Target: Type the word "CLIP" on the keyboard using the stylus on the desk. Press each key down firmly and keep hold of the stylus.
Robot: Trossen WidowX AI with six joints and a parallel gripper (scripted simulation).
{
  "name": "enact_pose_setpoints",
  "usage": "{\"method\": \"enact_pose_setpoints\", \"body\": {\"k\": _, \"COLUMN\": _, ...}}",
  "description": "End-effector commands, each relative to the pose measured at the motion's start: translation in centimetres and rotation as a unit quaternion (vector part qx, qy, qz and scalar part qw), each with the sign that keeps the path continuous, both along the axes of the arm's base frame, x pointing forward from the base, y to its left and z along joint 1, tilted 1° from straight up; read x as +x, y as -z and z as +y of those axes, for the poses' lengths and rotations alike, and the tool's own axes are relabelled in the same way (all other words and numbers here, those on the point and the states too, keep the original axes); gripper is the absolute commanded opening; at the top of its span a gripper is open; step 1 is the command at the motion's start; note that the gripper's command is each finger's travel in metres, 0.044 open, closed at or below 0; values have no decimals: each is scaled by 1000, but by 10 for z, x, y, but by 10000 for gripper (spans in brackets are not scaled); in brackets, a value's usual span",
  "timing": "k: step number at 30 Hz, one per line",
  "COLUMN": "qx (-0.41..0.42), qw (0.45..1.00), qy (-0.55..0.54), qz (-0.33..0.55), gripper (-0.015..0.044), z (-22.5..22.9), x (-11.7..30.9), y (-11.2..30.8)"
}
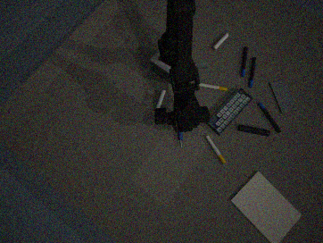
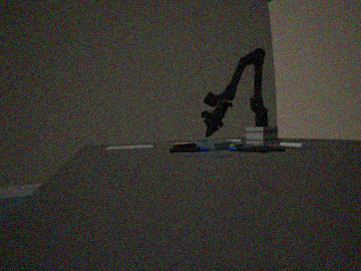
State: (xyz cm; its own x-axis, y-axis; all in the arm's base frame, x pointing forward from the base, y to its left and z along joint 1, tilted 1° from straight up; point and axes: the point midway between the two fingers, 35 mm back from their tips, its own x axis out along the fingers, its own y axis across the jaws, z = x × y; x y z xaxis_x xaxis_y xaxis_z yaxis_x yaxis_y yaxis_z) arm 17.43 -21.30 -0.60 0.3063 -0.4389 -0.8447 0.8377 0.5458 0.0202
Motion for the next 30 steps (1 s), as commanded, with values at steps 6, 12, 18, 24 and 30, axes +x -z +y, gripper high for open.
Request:
{"method": "enact_pose_setpoints", "body": {"k": 6, "qx": 3, "qw": 1000, "qy": -3, "qz": 2, "gripper": 150, "z": 2, "x": 0, "y": 7}}
{"method": "enact_pose_setpoints", "body": {"k": 12, "qx": 3, "qw": 1000, "qy": -3, "qz": 2, "gripper": 150, "z": 2, "x": 0, "y": 11}}
{"method": "enact_pose_setpoints", "body": {"k": 18, "qx": 3, "qw": 1000, "qy": -3, "qz": 2, "gripper": 150, "z": 2, "x": 0, "y": 15}}
{"method": "enact_pose_setpoints", "body": {"k": 24, "qx": 3, "qw": 1000, "qy": -3, "qz": 2, "gripper": 150, "z": 2, "x": 0, "y": 19}}
{"method": "enact_pose_setpoints", "body": {"k": 30, "qx": 3, "qw": 1000, "qy": -3, "qz": 2, "gripper": 150, "z": 2, "x": 0, "y": 22}}
